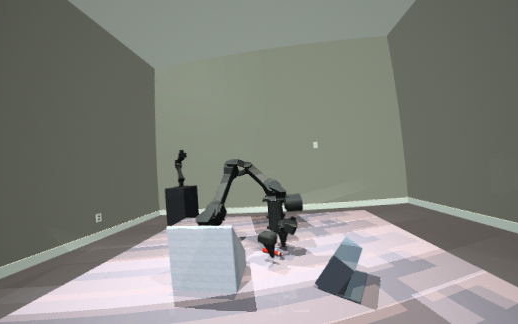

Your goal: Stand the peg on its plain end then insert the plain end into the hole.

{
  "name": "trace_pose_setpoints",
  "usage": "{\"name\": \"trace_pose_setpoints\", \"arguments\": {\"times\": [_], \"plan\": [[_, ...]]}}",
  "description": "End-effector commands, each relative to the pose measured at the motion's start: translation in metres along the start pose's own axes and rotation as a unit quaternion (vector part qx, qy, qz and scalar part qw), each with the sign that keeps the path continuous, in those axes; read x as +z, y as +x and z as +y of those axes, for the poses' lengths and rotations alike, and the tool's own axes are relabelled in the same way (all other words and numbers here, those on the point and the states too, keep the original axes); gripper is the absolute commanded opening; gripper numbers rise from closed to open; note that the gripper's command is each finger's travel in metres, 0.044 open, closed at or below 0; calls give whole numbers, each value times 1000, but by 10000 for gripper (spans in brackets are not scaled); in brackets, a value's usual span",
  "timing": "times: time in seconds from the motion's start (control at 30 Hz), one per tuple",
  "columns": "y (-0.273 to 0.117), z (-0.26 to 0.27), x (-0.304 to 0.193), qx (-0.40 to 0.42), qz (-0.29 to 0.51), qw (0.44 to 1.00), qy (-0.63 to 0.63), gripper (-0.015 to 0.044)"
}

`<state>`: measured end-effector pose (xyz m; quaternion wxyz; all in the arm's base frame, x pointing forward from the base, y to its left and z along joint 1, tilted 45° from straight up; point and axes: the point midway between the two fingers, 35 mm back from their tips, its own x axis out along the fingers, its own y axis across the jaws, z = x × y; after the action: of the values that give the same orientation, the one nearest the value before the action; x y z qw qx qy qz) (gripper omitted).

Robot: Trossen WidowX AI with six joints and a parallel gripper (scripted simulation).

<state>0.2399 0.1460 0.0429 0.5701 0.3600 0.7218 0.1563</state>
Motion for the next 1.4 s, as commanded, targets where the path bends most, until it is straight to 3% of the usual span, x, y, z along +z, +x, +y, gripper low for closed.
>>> {"name": "trace_pose_setpoints", "arguments": {"times": [0.0, 0.07, 0.5, 0.8, 1.1, 1.37], "plan": [[7, 0, -3, 2, 4, 1000, 2, 440], [8, 0, -3, 3, 4, 1000, 2, 440], [8, 0, -3, 3, 4, 1000, 2, 110], [8, 0, -3, 3, 4, 1000, 2, 110], [8, 0, -3, 3, 4, 1000, 2, 50], [6, 0, -3, 1, -9, 1000, 1, 50]]}}
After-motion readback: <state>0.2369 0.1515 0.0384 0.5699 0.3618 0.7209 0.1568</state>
